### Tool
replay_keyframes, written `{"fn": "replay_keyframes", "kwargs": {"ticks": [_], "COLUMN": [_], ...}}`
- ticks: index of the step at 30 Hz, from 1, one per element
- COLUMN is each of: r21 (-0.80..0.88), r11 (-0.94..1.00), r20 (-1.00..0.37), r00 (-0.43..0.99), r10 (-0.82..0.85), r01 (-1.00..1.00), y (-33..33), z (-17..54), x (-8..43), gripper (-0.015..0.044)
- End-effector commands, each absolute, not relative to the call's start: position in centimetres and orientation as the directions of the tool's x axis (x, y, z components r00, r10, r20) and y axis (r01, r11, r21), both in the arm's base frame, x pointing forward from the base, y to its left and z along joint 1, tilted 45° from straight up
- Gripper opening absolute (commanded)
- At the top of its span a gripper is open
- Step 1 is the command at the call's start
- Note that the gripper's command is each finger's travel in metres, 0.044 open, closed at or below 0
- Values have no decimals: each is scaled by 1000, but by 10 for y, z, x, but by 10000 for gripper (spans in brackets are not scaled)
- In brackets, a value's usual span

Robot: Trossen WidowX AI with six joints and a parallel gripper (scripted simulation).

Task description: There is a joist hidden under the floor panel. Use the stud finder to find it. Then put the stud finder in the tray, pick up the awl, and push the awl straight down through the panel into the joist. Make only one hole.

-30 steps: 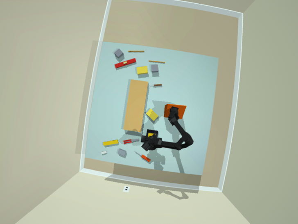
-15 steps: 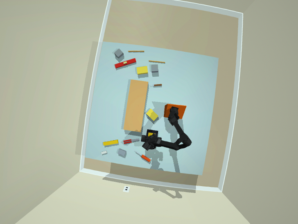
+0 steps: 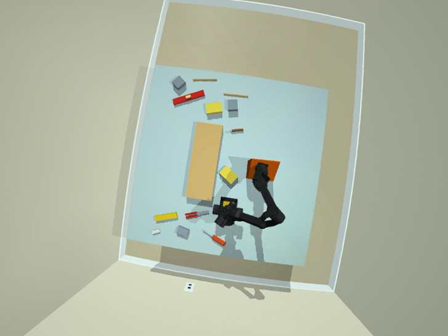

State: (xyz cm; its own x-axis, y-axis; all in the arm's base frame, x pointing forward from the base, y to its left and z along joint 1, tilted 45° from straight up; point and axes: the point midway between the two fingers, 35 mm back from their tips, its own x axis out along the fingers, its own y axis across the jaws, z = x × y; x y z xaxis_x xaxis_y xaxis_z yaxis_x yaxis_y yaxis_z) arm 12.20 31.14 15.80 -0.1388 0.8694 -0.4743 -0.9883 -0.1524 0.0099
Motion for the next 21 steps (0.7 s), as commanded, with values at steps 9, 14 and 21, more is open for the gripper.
{"fn": "replay_keyframes", "kwargs": {"ticks": [9,14,21], "r21": [13,13,12], "r11": [-145,-145,-152], "r20": [-473,-472,-473], "r00": [-134,-134,-139], "r10": [871,871,870], "r01": [-989,-989,-988], "y": [322,326,325], "z": [148,143,144], "x": [120,119,119], "gripper": [0,0,131]}}
